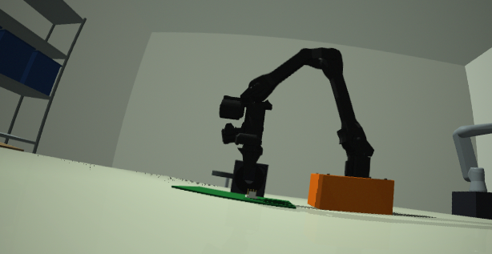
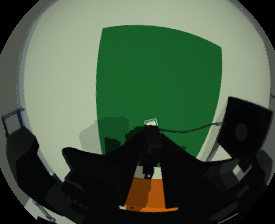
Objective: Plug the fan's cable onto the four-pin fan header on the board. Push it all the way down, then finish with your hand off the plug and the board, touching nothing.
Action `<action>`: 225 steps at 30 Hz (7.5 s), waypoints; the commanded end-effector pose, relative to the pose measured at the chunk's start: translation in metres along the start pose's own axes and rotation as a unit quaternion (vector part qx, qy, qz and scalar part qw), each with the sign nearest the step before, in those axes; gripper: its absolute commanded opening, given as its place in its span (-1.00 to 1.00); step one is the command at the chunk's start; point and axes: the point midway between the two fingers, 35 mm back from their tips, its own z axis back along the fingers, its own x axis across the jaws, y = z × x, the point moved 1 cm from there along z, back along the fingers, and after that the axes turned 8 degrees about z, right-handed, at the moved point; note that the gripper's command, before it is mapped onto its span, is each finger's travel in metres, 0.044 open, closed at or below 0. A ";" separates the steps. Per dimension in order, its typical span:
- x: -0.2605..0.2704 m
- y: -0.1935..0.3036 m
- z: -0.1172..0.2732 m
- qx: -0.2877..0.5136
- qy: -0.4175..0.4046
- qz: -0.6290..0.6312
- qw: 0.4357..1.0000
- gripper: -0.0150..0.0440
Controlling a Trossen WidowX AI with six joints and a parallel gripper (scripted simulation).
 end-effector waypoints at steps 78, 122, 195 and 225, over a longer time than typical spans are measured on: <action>-0.003 0.015 -0.022 -0.004 -0.001 0.186 0.983 -0.49; -0.003 0.016 -0.026 -0.004 -0.001 0.190 0.982 -0.49; -0.003 0.015 -0.027 -0.004 -0.001 0.191 0.982 -0.49; -0.003 0.015 -0.027 -0.004 -0.001 0.191 0.982 -0.49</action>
